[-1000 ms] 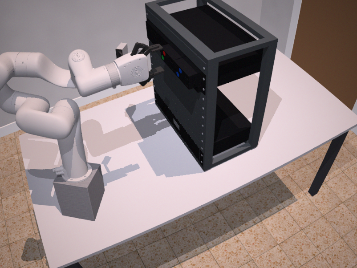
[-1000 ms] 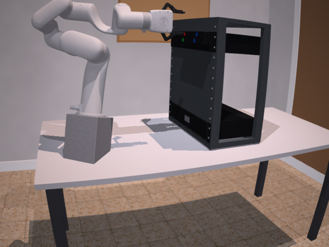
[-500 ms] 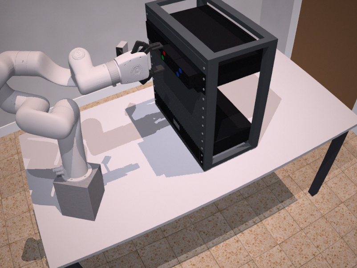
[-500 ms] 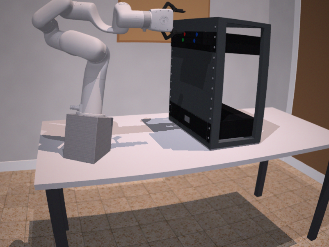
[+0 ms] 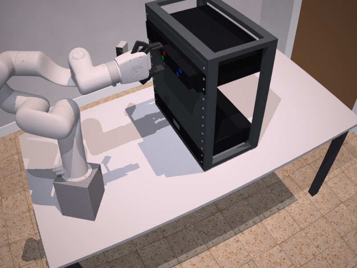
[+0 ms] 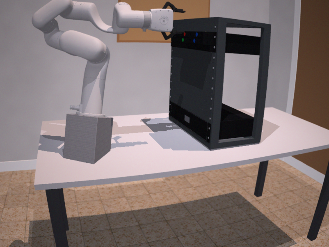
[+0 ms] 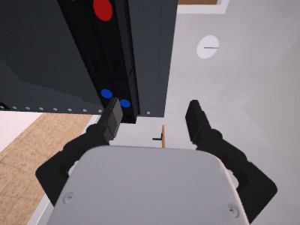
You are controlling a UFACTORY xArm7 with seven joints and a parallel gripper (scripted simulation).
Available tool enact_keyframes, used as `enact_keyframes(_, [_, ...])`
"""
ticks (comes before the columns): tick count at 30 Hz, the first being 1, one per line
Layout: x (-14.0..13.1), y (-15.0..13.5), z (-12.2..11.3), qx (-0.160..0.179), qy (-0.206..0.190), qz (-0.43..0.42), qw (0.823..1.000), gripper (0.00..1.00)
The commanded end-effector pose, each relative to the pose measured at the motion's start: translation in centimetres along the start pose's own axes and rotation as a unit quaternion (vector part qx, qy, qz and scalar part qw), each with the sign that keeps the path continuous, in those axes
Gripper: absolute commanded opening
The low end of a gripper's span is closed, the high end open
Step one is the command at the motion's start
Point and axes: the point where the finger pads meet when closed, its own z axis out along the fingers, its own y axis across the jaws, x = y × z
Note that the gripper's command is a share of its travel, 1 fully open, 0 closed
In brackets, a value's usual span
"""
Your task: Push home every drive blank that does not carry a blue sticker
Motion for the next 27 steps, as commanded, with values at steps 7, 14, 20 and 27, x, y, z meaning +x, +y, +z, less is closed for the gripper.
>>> enact_keyframes(7, [0.03,0.16,0.01,-0.001,0.0,0.0,1.0,1.0])
enact_keyframes(14, [0.03,0.16,0.01,-0.001,0.0,0.0,1.0,1.0])
enact_keyframes(20, [0.03,0.16,0.01,-0.001,0.0,0.0,1.0,1.0])
enact_keyframes(27, [-0.25,-0.45,0.05,-0.001,0.0,0.0,1.0,1.0])
